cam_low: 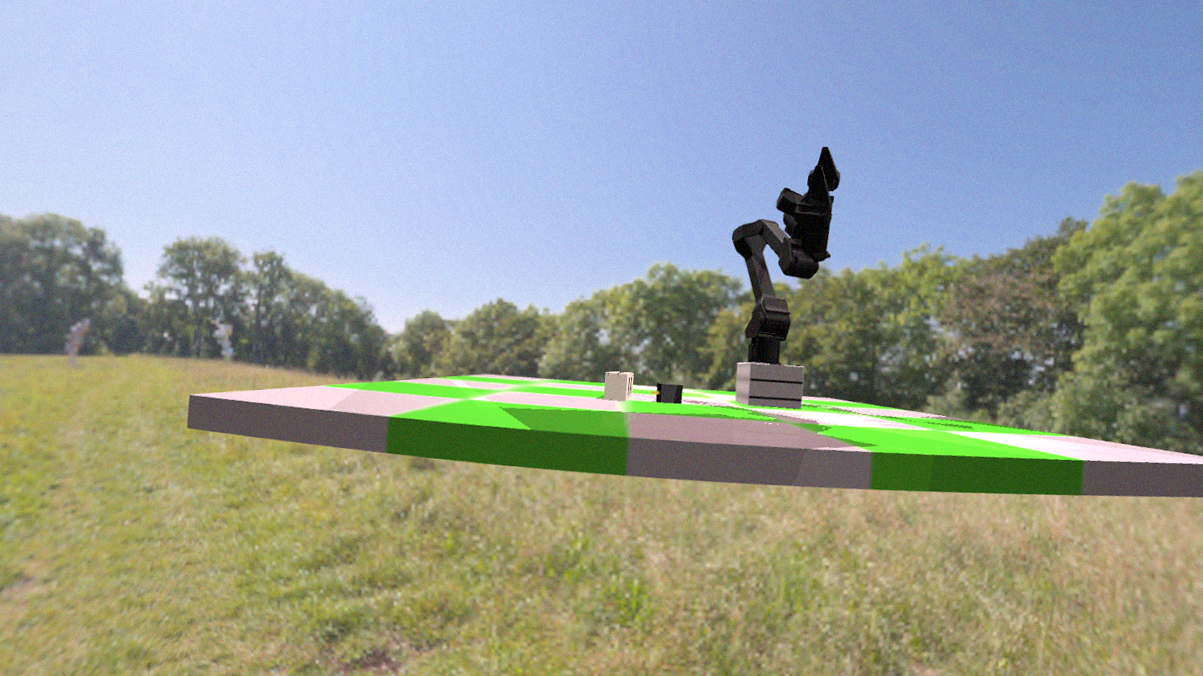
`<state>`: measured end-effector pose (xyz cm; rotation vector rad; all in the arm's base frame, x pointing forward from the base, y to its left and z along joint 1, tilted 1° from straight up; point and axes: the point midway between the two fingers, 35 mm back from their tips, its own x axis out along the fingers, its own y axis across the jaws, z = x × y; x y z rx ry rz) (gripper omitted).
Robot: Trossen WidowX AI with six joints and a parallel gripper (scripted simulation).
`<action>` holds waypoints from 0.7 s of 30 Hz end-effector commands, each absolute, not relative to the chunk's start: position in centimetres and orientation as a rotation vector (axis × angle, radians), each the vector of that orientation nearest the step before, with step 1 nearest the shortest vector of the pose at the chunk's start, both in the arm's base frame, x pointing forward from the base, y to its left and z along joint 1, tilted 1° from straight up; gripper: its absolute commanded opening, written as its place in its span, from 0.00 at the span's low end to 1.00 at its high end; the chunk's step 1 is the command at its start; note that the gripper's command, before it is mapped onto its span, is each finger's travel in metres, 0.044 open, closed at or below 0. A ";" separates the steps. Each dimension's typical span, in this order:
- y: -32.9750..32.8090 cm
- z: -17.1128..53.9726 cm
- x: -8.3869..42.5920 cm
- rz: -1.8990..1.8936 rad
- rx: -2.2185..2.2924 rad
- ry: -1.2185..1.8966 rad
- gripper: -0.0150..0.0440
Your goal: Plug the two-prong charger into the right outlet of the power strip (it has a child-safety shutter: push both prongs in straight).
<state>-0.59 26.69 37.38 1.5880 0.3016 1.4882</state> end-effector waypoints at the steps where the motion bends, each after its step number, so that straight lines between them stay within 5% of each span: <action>1: 26.7 37.4 -0.6 1.487 1.586 0.301 0.98; 21: 33.4 32.4 4.2 1.289 1.122 0.270 1.00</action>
